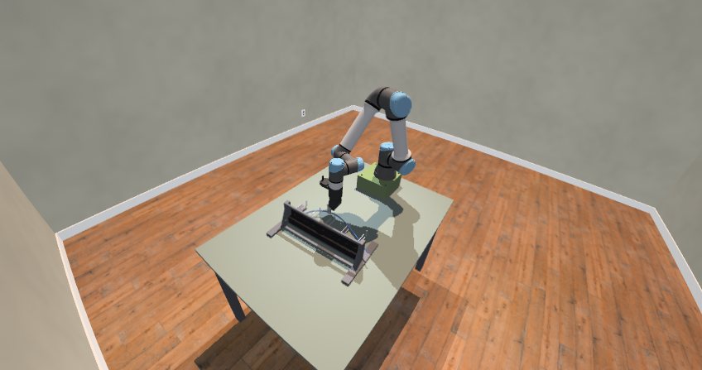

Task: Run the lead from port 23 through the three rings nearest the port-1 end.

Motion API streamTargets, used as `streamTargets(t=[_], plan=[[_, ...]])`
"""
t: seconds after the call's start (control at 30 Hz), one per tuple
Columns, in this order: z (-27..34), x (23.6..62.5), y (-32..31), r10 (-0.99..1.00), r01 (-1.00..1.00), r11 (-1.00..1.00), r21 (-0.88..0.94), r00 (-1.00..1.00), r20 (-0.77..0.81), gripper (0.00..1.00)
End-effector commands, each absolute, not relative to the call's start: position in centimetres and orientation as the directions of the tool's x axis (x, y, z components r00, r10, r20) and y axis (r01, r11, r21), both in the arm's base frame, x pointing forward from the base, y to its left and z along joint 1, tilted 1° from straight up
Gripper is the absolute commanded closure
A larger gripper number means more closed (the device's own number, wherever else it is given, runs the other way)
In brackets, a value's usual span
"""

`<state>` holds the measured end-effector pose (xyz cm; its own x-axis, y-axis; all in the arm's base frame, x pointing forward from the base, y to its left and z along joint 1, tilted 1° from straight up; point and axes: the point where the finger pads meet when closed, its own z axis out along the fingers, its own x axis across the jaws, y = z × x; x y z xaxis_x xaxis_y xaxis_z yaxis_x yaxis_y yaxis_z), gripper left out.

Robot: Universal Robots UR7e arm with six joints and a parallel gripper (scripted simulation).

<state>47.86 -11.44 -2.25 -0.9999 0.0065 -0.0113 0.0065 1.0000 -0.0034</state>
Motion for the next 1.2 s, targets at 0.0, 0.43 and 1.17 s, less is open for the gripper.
streamTargets(t=[0.0,0.43,1.17], plan=[[-2.2,47.9,-11.46,0.006,0.006,1.0,-0.004,-1.0,-0.013,0.33],[-2.21,47.9,-11.46,0.006,0.006,1.0,-0.004,-1.0,-0.013,0.33],[-2.87,47.91,-11.46,0.006,0.006,1.0,-0.004,-1.0,-0.013,0.33]])
